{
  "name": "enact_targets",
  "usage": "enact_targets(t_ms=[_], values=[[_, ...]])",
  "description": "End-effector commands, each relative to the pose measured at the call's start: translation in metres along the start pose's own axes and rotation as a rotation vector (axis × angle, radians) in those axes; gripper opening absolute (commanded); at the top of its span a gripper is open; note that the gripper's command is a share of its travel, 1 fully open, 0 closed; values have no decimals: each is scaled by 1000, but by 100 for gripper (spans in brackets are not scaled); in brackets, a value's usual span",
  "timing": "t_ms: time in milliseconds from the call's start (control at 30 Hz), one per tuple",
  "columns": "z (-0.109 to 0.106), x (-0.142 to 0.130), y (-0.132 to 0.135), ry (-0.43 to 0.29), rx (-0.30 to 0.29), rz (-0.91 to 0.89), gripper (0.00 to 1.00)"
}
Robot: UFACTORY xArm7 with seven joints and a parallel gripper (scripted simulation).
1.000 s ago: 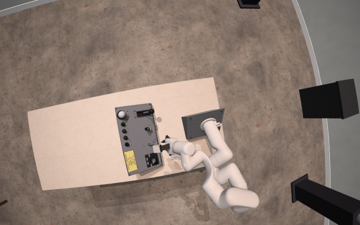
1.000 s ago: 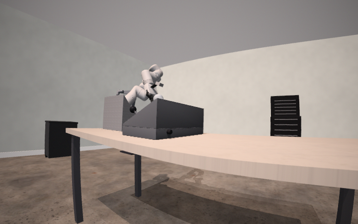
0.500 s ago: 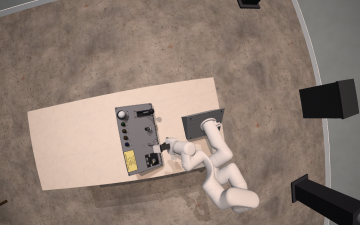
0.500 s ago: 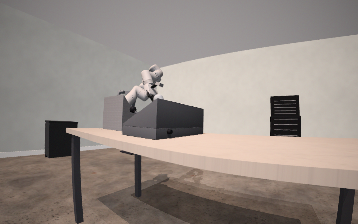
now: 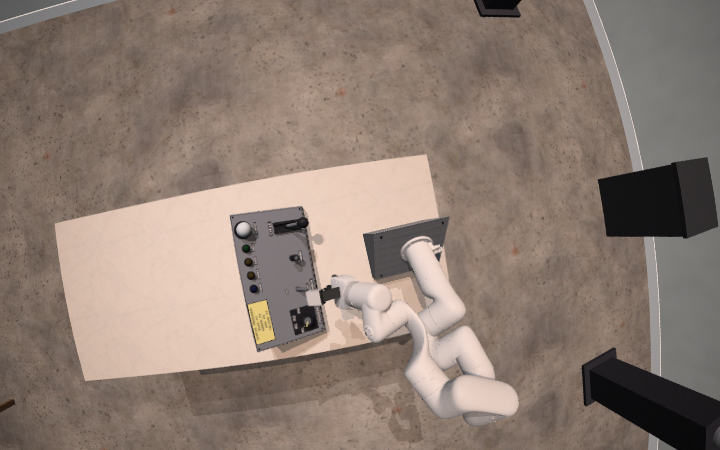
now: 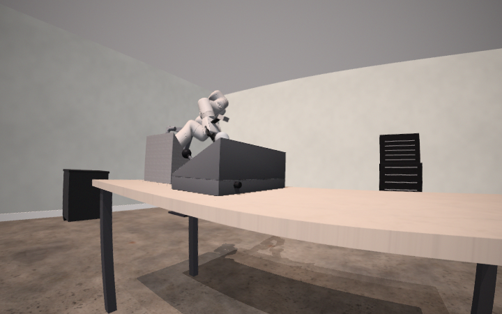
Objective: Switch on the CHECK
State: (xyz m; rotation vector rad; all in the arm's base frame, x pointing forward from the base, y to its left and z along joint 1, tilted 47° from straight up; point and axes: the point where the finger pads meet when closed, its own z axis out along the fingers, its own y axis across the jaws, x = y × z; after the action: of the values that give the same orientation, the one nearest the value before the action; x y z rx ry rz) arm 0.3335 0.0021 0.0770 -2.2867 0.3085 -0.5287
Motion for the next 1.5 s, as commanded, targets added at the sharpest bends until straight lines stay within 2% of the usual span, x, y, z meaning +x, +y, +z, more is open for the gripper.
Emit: enact_targets(t_ms=[0, 367, 533, 867, 933, 1467], values=[[-1, 1, 0, 3, -1, 0, 0], [5, 1, 0, 0, 1, -2, 0], [13, 1, 0, 0, 1, -2, 0], [43, 0, 0, 0, 1, -2, 0], [43, 0, 0, 0, 1, -2, 0], [95, -1, -1, 0, 1, -2, 0]])
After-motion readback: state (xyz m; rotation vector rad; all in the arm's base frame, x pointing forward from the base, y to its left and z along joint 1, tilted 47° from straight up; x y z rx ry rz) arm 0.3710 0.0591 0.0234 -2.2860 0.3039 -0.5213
